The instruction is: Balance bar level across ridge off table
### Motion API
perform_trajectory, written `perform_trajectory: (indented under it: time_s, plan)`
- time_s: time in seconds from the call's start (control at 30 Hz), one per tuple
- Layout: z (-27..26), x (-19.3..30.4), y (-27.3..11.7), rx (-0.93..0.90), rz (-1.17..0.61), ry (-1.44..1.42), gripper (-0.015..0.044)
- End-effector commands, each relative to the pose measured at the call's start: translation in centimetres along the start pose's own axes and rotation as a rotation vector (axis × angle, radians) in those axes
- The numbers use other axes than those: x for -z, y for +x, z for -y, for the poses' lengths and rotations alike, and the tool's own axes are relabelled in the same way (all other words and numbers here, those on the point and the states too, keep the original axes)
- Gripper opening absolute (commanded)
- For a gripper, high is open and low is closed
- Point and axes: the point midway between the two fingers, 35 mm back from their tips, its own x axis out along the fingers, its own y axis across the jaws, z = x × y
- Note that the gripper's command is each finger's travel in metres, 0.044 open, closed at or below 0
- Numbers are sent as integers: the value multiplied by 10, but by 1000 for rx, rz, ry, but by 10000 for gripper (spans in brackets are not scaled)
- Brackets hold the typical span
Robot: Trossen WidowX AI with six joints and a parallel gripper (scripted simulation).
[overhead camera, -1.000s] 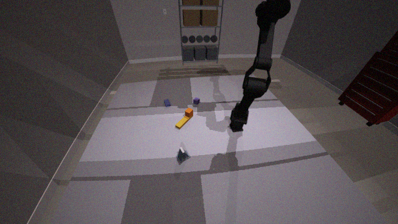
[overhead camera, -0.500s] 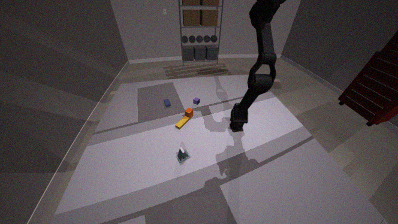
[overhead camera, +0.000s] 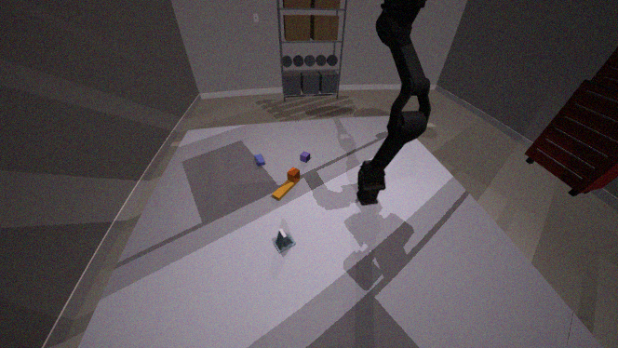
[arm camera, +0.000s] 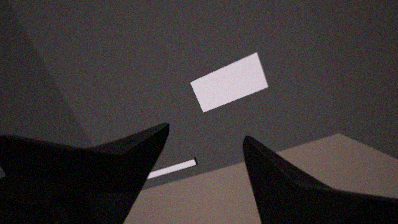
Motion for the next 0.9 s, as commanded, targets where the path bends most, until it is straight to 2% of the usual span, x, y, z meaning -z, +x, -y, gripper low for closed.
perform_trajectory:
  time_s: [0.0, 0.4, 0.87]
  plan:
    - [-11, -40, -6, -35, 98, 92, 315]
    - [-22, -149, -39, -198, 403, 357, 315]
    - [20, -266, -112, -380, 813, 720, 315]
